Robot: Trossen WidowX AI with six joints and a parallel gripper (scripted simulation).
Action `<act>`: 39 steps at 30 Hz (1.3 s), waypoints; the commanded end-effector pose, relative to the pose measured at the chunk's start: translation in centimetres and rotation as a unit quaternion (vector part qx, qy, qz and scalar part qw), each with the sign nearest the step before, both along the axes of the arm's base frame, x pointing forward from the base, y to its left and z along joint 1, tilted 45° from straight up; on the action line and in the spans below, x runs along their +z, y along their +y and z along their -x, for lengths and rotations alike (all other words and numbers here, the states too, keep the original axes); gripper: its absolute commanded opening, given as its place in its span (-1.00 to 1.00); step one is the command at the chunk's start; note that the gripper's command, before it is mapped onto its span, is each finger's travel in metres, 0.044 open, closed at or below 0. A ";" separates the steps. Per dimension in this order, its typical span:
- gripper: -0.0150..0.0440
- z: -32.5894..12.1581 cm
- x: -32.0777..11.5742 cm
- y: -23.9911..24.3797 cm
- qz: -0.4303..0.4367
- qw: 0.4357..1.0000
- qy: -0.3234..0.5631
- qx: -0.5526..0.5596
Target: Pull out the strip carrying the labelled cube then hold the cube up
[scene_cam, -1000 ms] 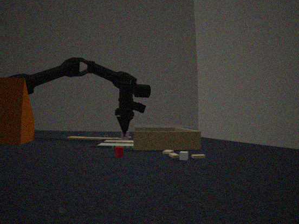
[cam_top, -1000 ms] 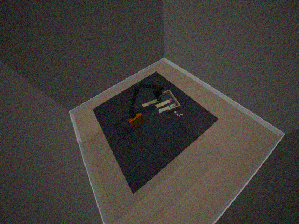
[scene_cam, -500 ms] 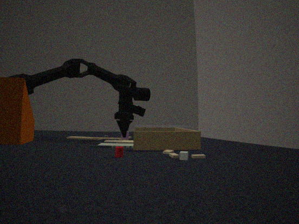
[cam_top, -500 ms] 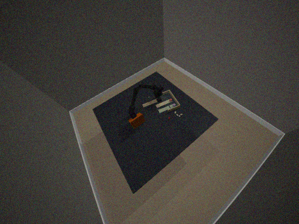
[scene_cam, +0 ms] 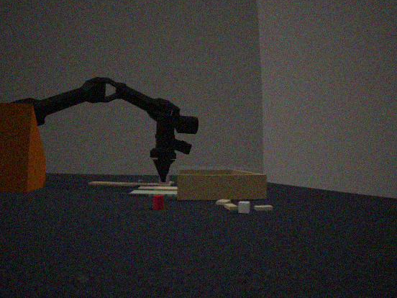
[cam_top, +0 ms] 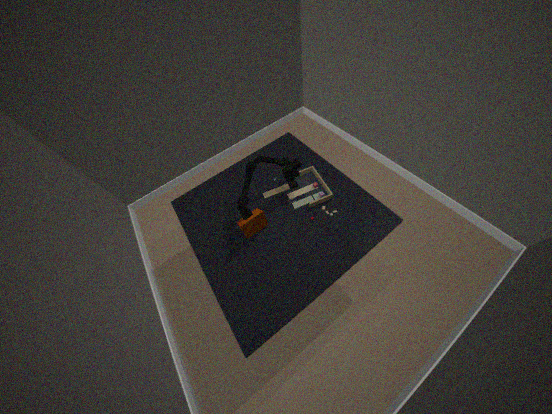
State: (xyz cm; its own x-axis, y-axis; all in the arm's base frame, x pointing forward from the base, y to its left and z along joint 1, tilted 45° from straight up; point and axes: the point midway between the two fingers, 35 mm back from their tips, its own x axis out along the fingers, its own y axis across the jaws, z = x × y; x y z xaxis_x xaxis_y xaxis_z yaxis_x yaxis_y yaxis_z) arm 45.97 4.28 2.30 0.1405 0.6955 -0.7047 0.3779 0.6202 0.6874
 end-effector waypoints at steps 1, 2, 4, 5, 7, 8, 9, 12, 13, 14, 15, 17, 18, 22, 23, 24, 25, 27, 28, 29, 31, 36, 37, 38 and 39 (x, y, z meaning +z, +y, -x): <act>-0.49 1.3 0.7 -0.9 0.000 1.000 -0.001 -0.002; -0.49 1.7 0.9 -1.1 0.000 1.000 -0.001 -0.002; -0.49 2.5 1.1 -1.5 0.000 1.000 -0.001 -0.003; -0.49 2.9 1.2 -1.6 0.000 1.000 -0.001 -0.003; -0.49 3.7 1.4 -1.9 0.000 1.000 0.000 -0.003; -0.49 4.1 1.5 -2.1 0.000 1.000 0.000 -0.003; -0.49 4.5 1.5 -2.2 0.000 1.000 0.000 -0.003; -0.49 5.6 1.8 -2.6 -0.001 1.000 0.001 -0.003; -0.49 5.8 1.8 -2.7 -0.001 1.000 0.001 -0.004; -0.49 5.9 1.8 -2.7 -0.001 1.000 0.001 -0.004; -0.49 5.9 1.8 -2.7 -0.001 1.000 0.001 -0.004; -0.49 5.9 1.8 -2.7 -0.001 1.000 0.001 -0.004; -0.49 6.1 1.8 -2.7 -0.001 1.000 0.001 -0.004; -0.49 7.4 1.6 -2.8 -0.001 1.000 0.002 -0.004; -0.49 7.7 1.5 -2.8 -0.001 1.000 0.002 -0.004; -0.49 8.1 1.5 -2.8 -0.001 1.000 0.002 -0.004; -0.49 8.4 1.4 -2.8 0.000 1.000 0.002 -0.004; -0.49 9.1 1.3 -2.8 -0.001 1.000 0.002 -0.004; -0.49 9.5 1.2 -2.8 -0.001 1.000 0.003 -0.004; -0.49 9.8 1.2 -2.8 -0.001 1.000 0.003 -0.004; -0.49 10.5 1.0 -2.8 -0.001 1.000 0.003 -0.004; -0.49 12.3 0.7 -2.7 -0.001 1.000 0.004 -0.004; -0.49 12.7 0.6 -2.7 -0.001 1.000 0.004 -0.004; -0.49 13.1 0.5 -2.7 -0.001 1.000 0.004 -0.004; -0.49 13.5 0.4 -2.7 -0.001 1.000 0.004 -0.004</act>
State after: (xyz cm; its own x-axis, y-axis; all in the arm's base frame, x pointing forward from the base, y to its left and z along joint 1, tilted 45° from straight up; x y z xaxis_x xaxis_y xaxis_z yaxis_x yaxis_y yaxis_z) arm 33.75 1.64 2.77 0.1324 0.6984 -0.7034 0.3964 0.6131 0.6834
